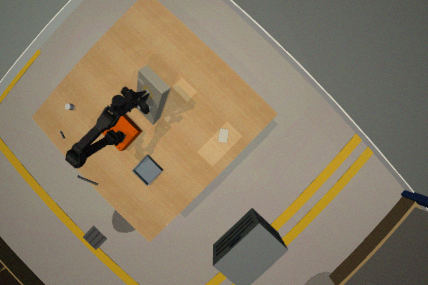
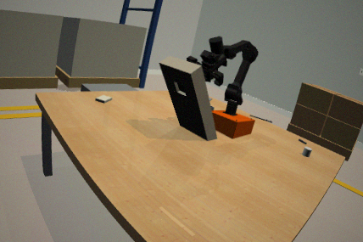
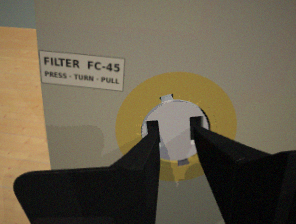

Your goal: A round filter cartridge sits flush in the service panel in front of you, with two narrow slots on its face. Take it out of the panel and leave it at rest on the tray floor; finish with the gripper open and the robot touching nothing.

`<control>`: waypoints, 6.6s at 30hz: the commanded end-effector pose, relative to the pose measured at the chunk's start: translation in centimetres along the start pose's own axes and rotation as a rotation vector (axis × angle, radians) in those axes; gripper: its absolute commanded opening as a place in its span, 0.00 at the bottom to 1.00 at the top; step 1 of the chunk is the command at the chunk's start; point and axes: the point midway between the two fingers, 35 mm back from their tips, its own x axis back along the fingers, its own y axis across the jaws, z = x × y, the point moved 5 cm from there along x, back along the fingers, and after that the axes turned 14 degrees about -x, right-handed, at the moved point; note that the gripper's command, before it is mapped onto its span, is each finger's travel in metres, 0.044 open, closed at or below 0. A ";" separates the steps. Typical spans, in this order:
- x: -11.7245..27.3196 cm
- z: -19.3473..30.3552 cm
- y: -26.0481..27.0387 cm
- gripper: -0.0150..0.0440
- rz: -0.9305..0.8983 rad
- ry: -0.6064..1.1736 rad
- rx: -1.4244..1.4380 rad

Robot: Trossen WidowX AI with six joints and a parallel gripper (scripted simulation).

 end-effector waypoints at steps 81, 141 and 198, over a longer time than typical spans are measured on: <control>-1.4 -0.1 0.0 0.25 0.000 -0.003 -0.007; 1.9 -0.3 0.1 0.25 -0.001 0.006 -1.488; 4.8 7.0 -0.1 0.45 0.016 0.028 -1.447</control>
